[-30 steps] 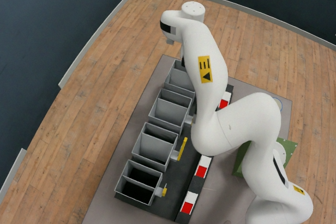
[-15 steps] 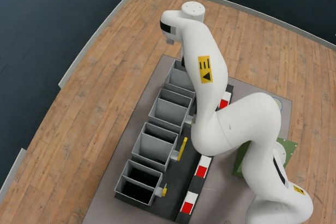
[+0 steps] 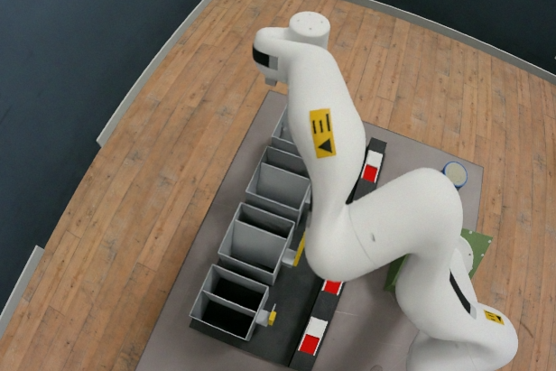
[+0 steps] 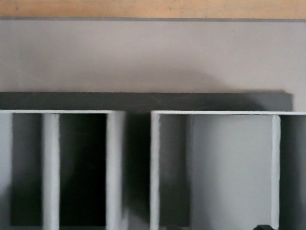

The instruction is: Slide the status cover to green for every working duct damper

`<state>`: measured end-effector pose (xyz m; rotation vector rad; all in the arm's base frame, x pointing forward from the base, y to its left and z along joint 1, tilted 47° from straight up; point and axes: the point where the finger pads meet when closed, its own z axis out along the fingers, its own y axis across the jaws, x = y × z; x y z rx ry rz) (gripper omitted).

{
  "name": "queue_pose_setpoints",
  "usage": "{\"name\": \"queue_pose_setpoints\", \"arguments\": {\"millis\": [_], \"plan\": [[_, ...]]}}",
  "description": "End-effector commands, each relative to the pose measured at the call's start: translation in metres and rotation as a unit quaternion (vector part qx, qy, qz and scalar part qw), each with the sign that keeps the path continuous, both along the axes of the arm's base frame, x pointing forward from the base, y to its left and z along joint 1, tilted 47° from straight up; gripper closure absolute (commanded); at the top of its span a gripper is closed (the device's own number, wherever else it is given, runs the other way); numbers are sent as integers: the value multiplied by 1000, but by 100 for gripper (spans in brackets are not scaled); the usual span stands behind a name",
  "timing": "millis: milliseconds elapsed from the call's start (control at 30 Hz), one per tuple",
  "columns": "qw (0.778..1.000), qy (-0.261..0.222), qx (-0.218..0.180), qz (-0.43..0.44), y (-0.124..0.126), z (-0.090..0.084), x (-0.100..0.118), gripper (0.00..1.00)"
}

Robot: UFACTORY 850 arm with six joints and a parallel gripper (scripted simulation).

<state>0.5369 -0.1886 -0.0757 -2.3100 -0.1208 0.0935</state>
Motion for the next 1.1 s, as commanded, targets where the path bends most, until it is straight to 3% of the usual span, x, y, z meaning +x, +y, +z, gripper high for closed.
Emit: {"name": "queue_pose_setpoints", "arguments": {"millis": [0, 67, 100, 500, 1067], "plan": [[1000, -3, -2, -2, 27, 32, 1, 61], [1000, -3, -2, -2, 27, 32, 1, 61], [1000, -3, -2, -2, 40, 46, -1, 61], [1000, -2, -3, -2, 91, 96, -16, 61], [1000, -2, -3, -2, 91, 96, -16, 61]]}}
